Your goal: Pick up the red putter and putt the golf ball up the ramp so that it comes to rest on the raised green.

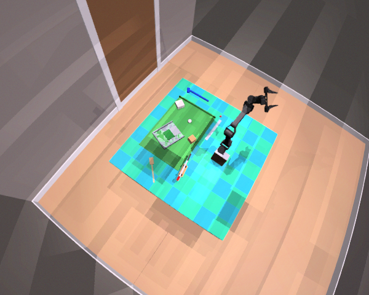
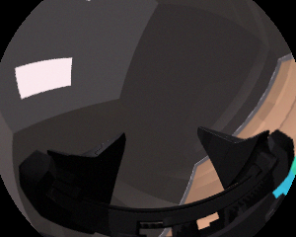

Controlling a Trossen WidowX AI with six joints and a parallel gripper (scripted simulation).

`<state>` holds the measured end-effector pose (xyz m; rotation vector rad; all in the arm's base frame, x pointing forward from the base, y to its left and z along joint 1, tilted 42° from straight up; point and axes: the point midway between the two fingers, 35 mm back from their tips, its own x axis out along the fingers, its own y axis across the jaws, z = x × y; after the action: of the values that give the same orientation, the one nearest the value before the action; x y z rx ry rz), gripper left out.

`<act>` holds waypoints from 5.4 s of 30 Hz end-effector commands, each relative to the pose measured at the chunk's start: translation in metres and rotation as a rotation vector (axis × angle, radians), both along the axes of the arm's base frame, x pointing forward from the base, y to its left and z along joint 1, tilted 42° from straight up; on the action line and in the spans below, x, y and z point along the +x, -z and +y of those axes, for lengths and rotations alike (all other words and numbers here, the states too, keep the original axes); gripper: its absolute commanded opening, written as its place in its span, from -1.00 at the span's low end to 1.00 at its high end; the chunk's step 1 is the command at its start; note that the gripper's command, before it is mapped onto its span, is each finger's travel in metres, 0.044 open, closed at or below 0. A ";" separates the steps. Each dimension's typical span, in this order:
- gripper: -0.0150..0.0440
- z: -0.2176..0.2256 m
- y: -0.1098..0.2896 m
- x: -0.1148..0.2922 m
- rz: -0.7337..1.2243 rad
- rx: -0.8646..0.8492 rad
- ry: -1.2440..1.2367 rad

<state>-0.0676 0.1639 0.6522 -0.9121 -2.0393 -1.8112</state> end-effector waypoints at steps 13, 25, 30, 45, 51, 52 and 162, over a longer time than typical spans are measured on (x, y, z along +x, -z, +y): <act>1.00 -0.246 0.001 -0.042 0.051 0.624 -0.311; 1.00 -0.397 0.051 0.026 0.224 1.063 -0.526; 1.00 -0.443 0.082 0.075 0.337 1.227 -0.611; 1.00 -0.510 0.201 0.249 0.824 1.691 -0.720; 1.00 -0.506 0.261 0.315 1.061 1.841 -0.738; 1.00 -0.503 0.271 0.326 1.107 1.861 -0.736; 0.82 -0.129 0.833 0.305 3.788 0.766 1.452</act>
<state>0.2374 0.0344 -0.1816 2.2992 -2.6657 -1.6424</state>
